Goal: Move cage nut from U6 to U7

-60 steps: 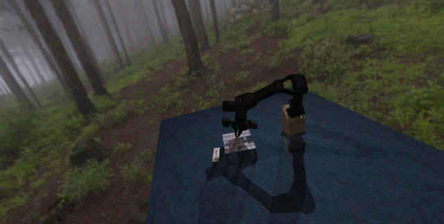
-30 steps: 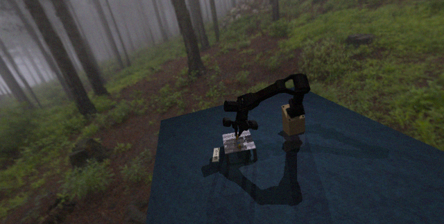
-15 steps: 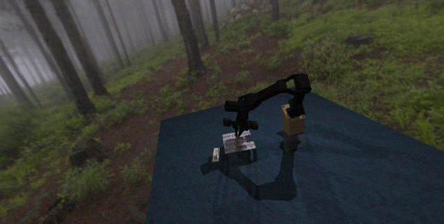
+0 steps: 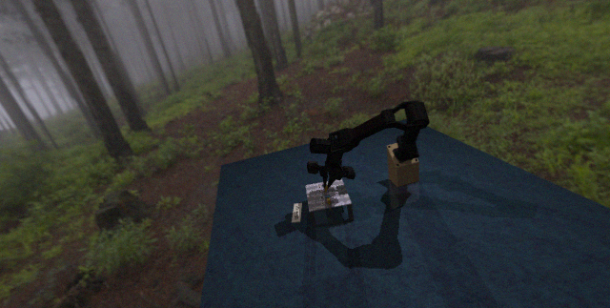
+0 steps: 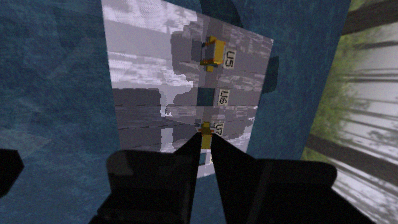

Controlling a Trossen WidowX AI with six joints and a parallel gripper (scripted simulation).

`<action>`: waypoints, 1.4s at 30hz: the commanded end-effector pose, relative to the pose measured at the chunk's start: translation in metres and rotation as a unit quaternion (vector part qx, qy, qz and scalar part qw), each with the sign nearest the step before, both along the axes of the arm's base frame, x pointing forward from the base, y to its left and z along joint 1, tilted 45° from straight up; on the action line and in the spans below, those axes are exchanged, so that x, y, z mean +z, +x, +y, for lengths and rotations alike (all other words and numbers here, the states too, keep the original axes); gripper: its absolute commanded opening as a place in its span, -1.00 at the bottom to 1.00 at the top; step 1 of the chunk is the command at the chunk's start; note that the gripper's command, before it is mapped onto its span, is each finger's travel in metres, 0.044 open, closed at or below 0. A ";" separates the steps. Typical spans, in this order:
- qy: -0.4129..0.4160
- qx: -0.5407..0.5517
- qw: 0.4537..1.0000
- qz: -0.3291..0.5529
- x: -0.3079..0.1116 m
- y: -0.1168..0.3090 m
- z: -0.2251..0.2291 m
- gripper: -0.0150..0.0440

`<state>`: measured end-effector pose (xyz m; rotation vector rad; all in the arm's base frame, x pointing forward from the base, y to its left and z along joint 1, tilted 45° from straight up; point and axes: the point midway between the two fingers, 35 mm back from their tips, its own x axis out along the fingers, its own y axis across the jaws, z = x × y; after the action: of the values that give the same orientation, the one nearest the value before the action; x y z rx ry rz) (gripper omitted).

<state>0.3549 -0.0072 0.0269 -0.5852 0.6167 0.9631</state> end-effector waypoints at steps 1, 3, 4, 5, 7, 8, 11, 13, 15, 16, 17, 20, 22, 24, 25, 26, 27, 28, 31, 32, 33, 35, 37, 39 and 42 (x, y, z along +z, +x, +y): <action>-0.001 -0.004 1.000 0.001 -0.001 -0.001 0.000 -0.41; -0.001 -0.004 1.000 0.000 -0.001 -0.001 0.000 -0.41; -0.001 -0.005 1.000 0.000 -0.001 -0.001 0.000 -0.41; -0.001 -0.005 1.000 -0.001 -0.001 -0.001 0.000 -0.41; -0.002 -0.006 1.000 -0.002 -0.001 -0.002 0.000 -0.41; -0.002 -0.007 1.000 -0.002 -0.001 -0.002 0.000 -0.41; -0.002 -0.009 1.000 -0.004 -0.001 -0.002 0.001 -0.41; -0.003 -0.010 1.000 -0.005 -0.001 -0.002 0.001 -0.41; -0.003 -0.010 1.000 -0.006 -0.001 -0.002 0.001 -0.41; -0.003 -0.010 1.000 -0.006 -0.001 -0.002 0.001 -0.41; -0.003 -0.010 1.000 -0.006 -0.001 -0.002 0.001 -0.41; -0.003 -0.011 1.000 -0.006 -0.001 -0.002 0.001 -0.41; -0.003 -0.011 1.000 -0.007 -0.002 -0.002 0.001 -0.41; -0.004 -0.012 1.000 -0.008 -0.002 -0.003 0.001 -0.41; -0.004 -0.013 1.000 -0.008 -0.002 -0.003 0.001 -0.41; -0.004 -0.014 1.000 -0.009 -0.002 -0.003 0.001 -0.41; -0.004 -0.014 1.000 -0.009 -0.002 -0.003 0.001 -0.41; -0.004 -0.015 1.000 -0.010 -0.002 -0.003 0.001 -0.41; -0.005 -0.016 1.000 -0.011 -0.002 -0.003 0.001 -0.41; -0.005 -0.016 1.000 -0.011 -0.002 -0.003 0.001 -0.41; -0.005 -0.016 1.000 -0.011 -0.002 -0.003 0.002 -0.41; -0.005 -0.016 1.000 -0.011 -0.002 -0.004 0.002 -0.41; -0.005 -0.017 1.000 -0.012 -0.002 -0.004 0.002 -0.41; -0.005 -0.017 1.000 -0.012 -0.002 -0.004 0.002 -0.41; -0.005 -0.018 1.000 -0.013 -0.002 -0.004 0.002 -0.41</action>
<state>0.3513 -0.0053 0.0256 -0.5936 0.6048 0.9238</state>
